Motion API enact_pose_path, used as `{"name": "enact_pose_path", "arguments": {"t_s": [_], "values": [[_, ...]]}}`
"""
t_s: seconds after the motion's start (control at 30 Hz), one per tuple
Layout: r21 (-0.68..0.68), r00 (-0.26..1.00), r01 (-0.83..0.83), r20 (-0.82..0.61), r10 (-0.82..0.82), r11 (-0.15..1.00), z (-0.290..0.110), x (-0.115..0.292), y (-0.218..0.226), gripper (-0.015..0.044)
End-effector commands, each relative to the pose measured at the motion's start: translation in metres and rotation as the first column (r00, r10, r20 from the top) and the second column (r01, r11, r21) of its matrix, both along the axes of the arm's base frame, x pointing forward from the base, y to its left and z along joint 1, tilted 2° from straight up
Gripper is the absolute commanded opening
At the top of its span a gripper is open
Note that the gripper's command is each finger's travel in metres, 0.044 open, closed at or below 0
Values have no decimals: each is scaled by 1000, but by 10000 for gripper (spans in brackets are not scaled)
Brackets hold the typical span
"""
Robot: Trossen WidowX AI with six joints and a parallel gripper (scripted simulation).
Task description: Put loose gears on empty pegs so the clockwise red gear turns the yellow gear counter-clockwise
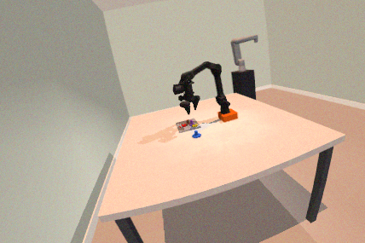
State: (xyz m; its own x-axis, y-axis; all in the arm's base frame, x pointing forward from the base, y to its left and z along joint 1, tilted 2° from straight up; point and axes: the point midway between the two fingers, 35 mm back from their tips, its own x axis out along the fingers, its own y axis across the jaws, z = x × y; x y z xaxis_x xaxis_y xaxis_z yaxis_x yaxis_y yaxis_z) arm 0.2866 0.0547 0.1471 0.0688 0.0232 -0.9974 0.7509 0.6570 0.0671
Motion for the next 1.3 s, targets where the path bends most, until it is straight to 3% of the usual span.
{"name": "enact_pose_path", "arguments": {"t_s": [0.0, 0.33, 1.27], "values": [[-4, 1000, 1, -11, -1, 1000, 4, -7, 42, 440], [10, 1000, 1, -14, -1, 1000, 24, -70, 164, 440], [10, 1000, 1, -14, -1, 1000, 24, -71, 166, 440]]}}
